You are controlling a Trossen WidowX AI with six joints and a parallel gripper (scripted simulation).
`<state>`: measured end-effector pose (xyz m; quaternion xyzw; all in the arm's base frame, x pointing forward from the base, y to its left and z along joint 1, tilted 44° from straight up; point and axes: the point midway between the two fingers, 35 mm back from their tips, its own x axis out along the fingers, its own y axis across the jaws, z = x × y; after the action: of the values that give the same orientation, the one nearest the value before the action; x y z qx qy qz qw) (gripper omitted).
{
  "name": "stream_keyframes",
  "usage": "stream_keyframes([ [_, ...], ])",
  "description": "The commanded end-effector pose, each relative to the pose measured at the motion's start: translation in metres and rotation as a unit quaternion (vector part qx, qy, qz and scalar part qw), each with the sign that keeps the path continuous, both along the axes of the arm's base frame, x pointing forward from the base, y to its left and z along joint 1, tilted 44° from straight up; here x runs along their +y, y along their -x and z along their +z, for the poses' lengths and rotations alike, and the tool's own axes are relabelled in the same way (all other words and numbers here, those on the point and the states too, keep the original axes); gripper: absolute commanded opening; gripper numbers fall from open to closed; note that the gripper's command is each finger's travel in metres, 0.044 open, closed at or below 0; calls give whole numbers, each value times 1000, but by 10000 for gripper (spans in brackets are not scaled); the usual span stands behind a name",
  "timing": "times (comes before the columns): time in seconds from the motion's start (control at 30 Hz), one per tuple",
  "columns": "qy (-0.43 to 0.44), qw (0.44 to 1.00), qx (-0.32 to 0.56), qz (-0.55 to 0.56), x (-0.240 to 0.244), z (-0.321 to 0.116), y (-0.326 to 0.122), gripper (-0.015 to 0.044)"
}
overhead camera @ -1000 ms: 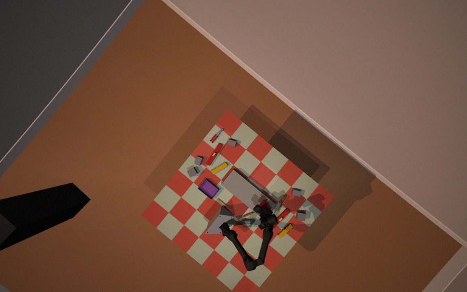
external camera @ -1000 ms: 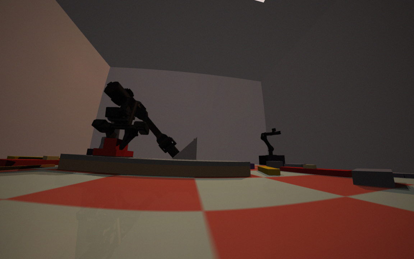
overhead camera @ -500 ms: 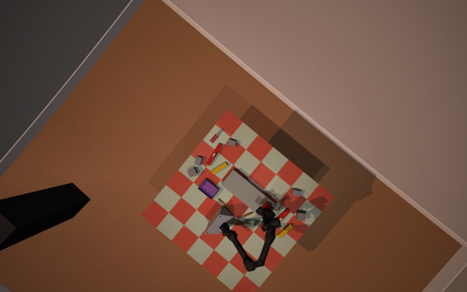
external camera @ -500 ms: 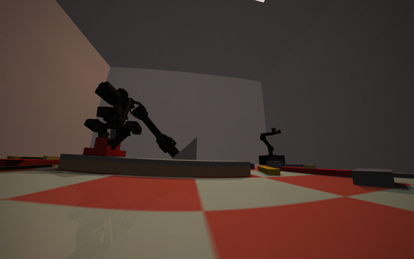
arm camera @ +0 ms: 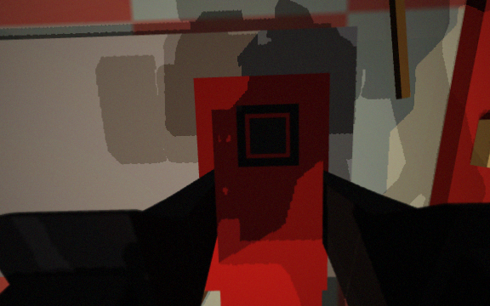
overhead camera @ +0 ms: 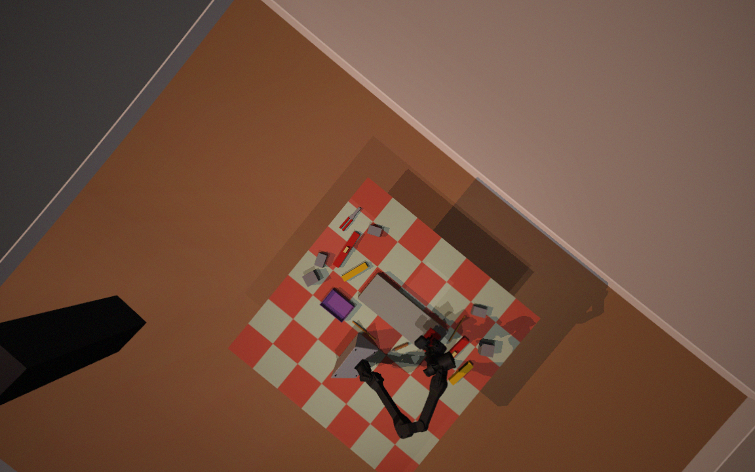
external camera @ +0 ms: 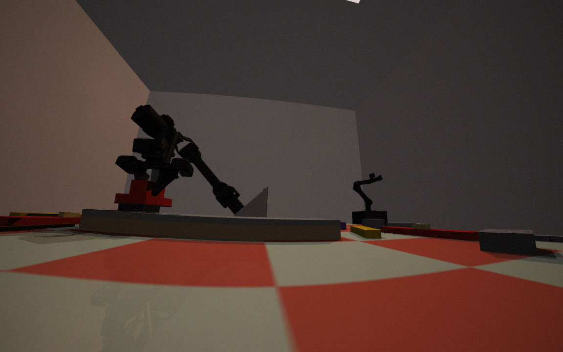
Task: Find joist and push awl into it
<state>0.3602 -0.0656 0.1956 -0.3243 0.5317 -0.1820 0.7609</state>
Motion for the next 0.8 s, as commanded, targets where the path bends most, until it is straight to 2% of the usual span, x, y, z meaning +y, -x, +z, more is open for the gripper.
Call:
stream_keyframes([
  [0.0,0,1000,-2,1,14,14,-1,0],
  [0.5,3,1000,-4,-1,53,61,11,0],
  [0.63,2,1000,0,5,58,58,9,0],
  [0.77,-4,999,26,39,82,40,1,0],
])
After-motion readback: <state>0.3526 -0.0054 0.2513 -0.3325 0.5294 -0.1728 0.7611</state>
